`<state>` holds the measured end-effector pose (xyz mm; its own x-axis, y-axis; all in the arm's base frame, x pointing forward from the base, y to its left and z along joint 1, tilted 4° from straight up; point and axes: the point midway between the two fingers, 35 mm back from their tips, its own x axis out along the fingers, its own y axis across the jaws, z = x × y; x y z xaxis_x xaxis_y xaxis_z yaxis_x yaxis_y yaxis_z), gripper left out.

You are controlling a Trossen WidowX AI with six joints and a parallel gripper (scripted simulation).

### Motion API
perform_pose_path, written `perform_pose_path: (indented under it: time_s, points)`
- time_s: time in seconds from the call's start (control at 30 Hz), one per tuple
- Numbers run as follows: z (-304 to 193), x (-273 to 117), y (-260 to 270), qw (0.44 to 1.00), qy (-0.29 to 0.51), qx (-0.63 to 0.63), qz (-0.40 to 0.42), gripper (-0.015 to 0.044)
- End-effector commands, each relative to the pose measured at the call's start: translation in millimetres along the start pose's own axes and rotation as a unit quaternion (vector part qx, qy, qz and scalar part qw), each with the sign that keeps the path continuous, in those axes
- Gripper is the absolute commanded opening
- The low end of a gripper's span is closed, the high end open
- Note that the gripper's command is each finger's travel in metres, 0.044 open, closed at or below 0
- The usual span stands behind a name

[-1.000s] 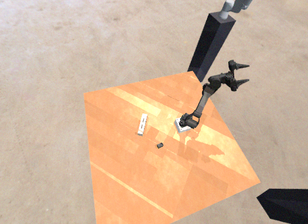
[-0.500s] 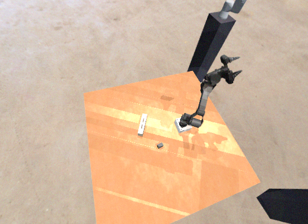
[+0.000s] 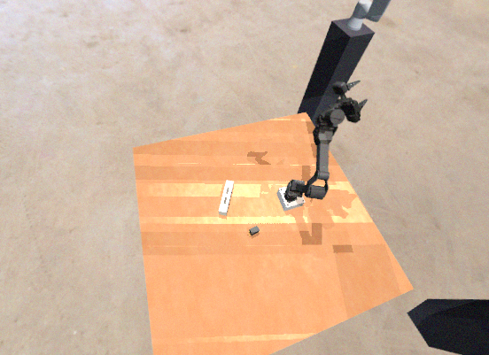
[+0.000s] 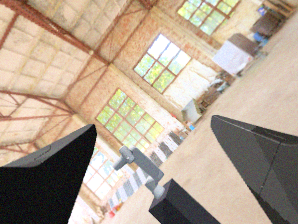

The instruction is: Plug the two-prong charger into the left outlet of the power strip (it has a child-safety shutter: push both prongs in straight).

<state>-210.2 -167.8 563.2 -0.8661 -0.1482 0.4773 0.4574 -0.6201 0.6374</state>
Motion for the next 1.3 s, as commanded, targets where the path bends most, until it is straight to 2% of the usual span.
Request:
perform_pose_path:
  time_s: [0.0, 0.67, 0.93, 1.27]
  points:
    - [-26.5, -6.2, 13.9, 0.999, 0.044, -0.007, 0.026, 0.0440]
    - [-120.5, -60.1, 70.1, 0.968, 0.209, -0.036, 0.131, 0.0440]
    - [-139.7, -86.0, 89.6, 0.954, 0.251, -0.001, 0.161, 0.0440]
    - [-167.7, -131.8, 113.5, 0.923, 0.313, -0.024, 0.222, 0.0440]
